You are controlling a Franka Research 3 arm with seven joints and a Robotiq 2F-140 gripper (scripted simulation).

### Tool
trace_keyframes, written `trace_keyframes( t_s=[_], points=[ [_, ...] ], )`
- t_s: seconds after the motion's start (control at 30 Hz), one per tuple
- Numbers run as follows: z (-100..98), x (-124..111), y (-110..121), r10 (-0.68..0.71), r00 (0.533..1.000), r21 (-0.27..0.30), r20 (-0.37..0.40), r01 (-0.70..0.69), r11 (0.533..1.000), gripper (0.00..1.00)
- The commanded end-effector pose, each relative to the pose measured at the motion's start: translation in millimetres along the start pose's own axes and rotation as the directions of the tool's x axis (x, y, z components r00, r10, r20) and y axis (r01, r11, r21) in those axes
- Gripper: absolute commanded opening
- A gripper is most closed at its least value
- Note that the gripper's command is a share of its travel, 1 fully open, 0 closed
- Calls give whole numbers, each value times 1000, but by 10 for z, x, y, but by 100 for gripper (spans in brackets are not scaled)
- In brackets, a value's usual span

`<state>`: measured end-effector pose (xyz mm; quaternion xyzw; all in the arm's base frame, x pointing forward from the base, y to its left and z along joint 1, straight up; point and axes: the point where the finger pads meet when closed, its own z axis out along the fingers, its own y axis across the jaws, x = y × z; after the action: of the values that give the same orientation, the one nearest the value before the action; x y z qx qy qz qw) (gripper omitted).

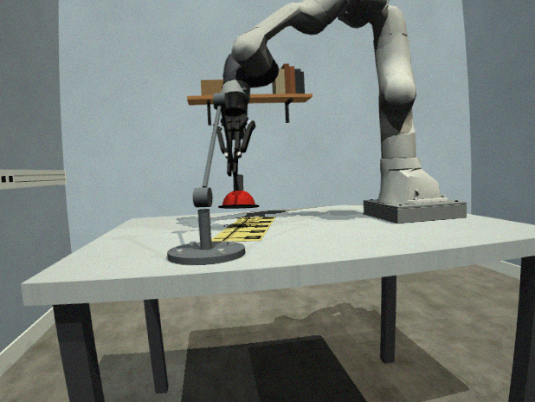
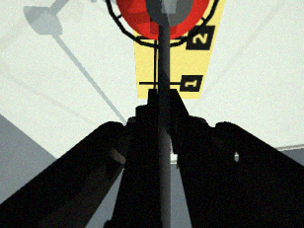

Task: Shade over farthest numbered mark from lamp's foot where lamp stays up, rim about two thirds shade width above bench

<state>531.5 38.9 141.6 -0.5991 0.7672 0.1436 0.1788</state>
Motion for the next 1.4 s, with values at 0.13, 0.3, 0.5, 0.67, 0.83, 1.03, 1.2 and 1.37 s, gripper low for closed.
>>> trace_keyframes(
  t_s=[0.13,0.3,0.5,0.67,0.83,1.03,1.2,1.37],
  points=[
    [-22,74,-4,1,1000,2,0,-1,1000,10],
    [-56,198,-9,4,1000,5,0,-4,1000,10],
    [-98,346,-16,7,1000,9,1,-7,1000,10],
    [-116,419,-19,7,1000,9,1,-7,1000,10],
    [-144,537,-27,5,1000,8,1,-5,1000,10],
    [-178,678,-35,2,1000,7,1,-2,1000,10],
    [-189,726,-38,1,1000,7,1,-1,1000,10],
    [-189,726,-38,1,1000,7,1,-1,1000,10]
  ],
)
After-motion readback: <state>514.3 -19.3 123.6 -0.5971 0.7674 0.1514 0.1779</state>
